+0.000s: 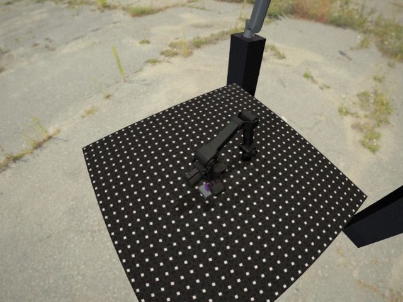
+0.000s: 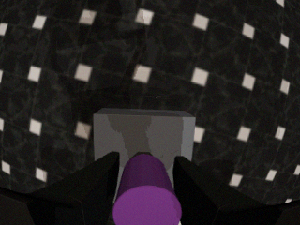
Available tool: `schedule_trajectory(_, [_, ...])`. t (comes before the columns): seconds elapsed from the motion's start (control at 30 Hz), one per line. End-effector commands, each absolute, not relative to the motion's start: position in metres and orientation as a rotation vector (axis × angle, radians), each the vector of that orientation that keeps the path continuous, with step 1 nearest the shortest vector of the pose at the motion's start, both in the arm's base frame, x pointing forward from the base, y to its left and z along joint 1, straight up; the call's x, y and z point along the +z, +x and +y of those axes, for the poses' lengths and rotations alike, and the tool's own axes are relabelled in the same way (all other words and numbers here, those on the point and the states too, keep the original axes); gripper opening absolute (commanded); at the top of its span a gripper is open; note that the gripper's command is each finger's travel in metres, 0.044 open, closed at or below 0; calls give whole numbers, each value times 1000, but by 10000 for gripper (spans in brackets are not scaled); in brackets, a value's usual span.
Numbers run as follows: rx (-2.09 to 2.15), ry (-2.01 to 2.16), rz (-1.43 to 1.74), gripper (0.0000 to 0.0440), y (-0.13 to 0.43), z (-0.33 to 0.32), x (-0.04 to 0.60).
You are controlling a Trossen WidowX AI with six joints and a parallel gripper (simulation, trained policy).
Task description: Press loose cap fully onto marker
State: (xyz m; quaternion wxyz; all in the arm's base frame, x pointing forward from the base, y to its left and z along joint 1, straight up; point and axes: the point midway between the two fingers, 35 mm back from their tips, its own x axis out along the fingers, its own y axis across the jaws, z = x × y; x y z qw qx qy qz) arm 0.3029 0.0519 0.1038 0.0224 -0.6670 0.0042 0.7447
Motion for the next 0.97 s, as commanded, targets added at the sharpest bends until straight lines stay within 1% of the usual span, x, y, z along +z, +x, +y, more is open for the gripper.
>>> schedule_trajectory(0.0, [2369,-2001,4,159,289,52,95])
schedule_trajectory(0.1, [2376,-1985,-17,199,283,52,98])
schedule_trajectory(0.4, [2346,-2005,-71,427,275,55,101])
schedule_trajectory(0.43, [2336,-2014,-77,440,276,55,102])
schedule_trajectory(0.93, [2153,-2167,-174,440,291,61,145])
